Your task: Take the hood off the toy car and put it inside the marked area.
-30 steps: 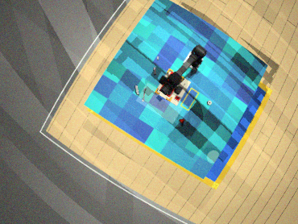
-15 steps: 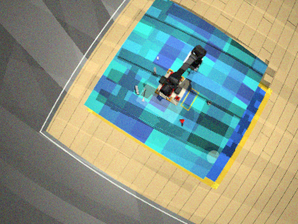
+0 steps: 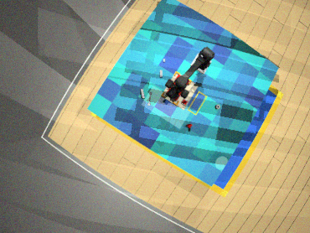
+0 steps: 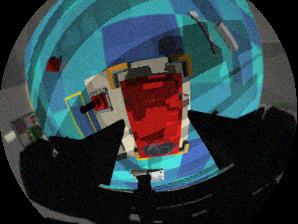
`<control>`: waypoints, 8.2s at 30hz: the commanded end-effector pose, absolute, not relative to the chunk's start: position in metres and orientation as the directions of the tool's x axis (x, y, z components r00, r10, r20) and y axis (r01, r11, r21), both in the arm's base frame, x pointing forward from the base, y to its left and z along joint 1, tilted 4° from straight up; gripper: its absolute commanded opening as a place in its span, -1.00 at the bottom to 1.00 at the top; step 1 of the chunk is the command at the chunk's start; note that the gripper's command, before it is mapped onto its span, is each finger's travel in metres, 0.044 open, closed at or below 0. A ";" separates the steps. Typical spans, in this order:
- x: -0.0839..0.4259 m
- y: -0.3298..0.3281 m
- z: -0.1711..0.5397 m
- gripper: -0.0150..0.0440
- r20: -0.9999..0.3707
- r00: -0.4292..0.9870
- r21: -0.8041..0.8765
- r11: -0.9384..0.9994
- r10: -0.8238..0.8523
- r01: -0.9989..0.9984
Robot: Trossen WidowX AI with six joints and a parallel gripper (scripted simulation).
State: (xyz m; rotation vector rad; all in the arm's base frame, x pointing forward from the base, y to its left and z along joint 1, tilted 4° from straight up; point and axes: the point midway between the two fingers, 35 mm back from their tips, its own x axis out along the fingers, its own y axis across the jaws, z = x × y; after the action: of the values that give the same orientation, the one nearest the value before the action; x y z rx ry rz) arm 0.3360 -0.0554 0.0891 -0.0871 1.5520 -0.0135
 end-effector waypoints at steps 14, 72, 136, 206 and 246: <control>0.333 -0.057 0.079 1.00 -0.998 0.011 -0.069 0.996 -0.068 -0.048; 0.335 -0.057 0.062 0.35 -0.998 0.018 -0.064 0.997 -0.064 -0.041; 0.335 -0.051 0.125 -0.49 -0.998 0.016 -0.067 0.996 -0.066 -0.050; 0.295 0.162 0.121 -0.49 -0.999 0.014 -0.047 0.998 -0.047 -0.042; 0.297 0.162 0.100 -0.49 -0.999 0.014 -0.047 0.998 -0.047 -0.042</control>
State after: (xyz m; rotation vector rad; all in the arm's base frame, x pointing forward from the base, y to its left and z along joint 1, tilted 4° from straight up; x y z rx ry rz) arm 0.2982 0.1619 0.1043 -0.0756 1.5494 -0.0008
